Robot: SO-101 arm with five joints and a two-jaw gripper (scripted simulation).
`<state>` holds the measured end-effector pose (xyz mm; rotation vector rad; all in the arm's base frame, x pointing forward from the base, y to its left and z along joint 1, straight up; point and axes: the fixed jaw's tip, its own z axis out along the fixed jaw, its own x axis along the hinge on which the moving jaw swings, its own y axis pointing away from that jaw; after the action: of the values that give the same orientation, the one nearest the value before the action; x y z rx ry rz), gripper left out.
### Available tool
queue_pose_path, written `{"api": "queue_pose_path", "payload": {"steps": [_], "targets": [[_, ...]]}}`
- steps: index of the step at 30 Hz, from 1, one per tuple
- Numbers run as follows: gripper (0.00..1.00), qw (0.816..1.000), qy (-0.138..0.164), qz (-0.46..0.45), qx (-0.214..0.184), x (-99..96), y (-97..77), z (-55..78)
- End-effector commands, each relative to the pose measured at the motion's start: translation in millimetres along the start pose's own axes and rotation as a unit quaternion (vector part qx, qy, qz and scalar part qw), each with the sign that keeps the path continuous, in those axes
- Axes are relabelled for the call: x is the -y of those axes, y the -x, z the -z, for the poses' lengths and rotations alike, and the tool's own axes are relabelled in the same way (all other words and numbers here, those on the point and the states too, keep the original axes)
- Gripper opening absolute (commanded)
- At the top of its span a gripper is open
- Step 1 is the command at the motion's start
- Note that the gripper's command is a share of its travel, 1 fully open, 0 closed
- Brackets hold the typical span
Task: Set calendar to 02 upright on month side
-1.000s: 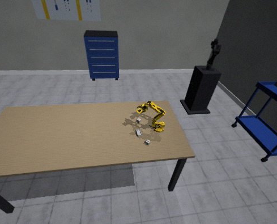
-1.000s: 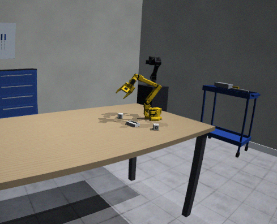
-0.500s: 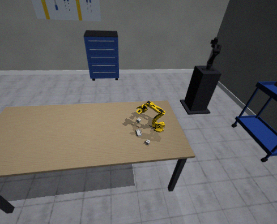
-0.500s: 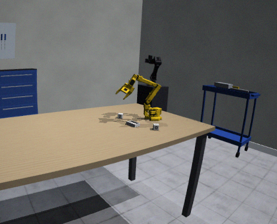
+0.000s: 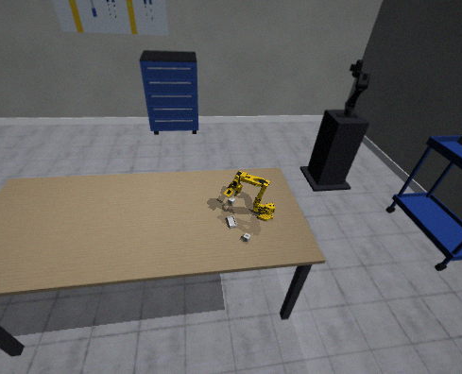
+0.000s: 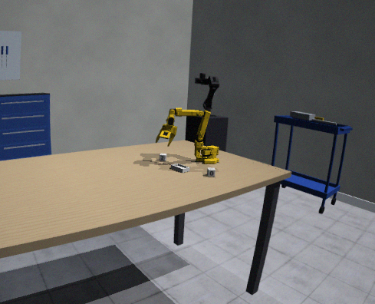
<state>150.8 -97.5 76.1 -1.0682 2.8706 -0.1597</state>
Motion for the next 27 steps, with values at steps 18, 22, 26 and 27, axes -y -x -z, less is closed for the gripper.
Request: {"api": "queue_pose_path", "payload": {"steps": [18, 22, 26, 27], "targets": [[0.35, 0.999, 0.05, 0.006, -0.013, -3.0, -5.1, -16.5], [0.35, 0.999, 0.05, 0.006, -0.013, -3.0, -5.1, -16.5], [0.35, 0.999, 0.05, 0.006, -0.013, -3.0, -5.1, -16.5], [0.35, 0.999, 0.05, 0.006, -0.013, -3.0, -5.1, -16.5]]}}
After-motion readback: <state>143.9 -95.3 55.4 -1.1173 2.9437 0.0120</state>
